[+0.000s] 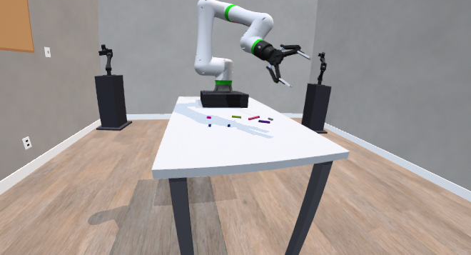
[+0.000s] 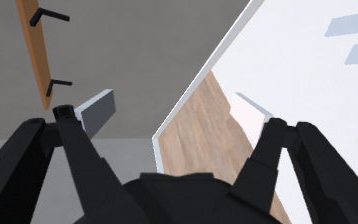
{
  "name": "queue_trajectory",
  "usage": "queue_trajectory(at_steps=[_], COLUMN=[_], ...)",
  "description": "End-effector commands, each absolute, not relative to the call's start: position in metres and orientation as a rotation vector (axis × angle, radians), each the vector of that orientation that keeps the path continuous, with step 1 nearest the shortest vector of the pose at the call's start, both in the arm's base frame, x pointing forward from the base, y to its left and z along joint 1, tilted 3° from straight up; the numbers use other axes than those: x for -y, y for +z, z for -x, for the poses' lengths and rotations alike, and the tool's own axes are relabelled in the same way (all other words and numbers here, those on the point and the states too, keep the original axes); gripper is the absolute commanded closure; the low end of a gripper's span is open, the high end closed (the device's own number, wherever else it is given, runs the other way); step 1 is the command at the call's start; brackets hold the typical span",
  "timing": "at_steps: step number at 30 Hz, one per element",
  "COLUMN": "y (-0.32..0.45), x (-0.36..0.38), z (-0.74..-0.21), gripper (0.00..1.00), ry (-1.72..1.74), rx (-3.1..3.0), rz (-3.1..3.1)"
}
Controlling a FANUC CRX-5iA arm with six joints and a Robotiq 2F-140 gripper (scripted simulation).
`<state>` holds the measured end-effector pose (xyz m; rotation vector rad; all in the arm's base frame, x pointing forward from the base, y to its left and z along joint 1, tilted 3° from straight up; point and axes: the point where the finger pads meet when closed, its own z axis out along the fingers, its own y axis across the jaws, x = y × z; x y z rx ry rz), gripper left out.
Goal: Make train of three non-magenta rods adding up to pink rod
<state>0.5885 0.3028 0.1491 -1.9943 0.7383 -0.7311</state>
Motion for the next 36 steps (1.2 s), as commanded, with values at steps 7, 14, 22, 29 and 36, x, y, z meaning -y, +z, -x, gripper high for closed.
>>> queue_trajectory(at_steps=[7,14,22,29,36], y=[0.115,0.07,0.03,-0.005,-0.02], x=[-0.289,-0.251,-0.197,-0.124,-0.072], z=[-0.598,-0.599,-0.594,-0.583,-0.573], gripper=[0.0,0.0,0.0,0.0,0.0], ry=[-0.675,-0.59,-0.475,-0.312,-0.188], rx=[-0.545,-0.349,-0.18,-0.017,0.075], rz=[2.196,2.414,2.616,2.822,2.944])
